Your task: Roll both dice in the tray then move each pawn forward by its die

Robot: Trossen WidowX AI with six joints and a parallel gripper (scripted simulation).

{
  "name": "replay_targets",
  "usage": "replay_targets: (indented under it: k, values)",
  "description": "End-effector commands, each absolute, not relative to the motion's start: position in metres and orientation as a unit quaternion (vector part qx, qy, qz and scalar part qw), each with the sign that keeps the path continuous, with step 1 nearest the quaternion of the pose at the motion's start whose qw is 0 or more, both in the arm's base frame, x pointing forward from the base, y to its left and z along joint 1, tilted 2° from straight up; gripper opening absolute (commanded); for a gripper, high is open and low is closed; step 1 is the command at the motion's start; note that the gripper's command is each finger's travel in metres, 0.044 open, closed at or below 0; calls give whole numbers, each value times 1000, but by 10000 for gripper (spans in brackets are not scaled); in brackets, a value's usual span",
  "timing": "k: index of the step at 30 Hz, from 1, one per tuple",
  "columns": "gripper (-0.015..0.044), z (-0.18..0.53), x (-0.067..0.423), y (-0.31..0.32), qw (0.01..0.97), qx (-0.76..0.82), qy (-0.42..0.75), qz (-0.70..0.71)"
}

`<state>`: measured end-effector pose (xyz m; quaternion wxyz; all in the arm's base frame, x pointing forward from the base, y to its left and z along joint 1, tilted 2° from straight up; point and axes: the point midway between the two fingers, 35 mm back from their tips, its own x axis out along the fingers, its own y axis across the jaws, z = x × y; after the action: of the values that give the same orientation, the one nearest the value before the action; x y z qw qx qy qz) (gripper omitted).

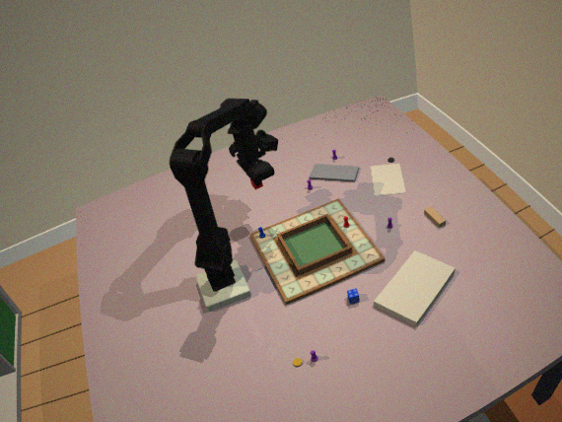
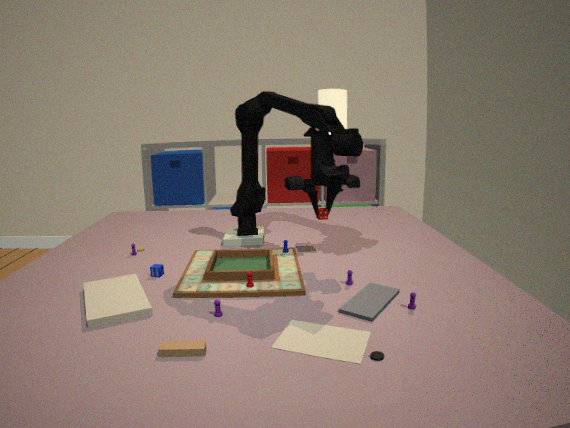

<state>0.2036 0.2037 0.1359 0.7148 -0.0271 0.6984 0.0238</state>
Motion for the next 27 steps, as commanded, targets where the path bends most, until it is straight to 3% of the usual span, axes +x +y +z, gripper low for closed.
replay_targets:
  k: [1,27]
  values:
    - [0,143,203,202,715,-27,698,21]
    - [0,125,264,94,719,-2,695,-4]
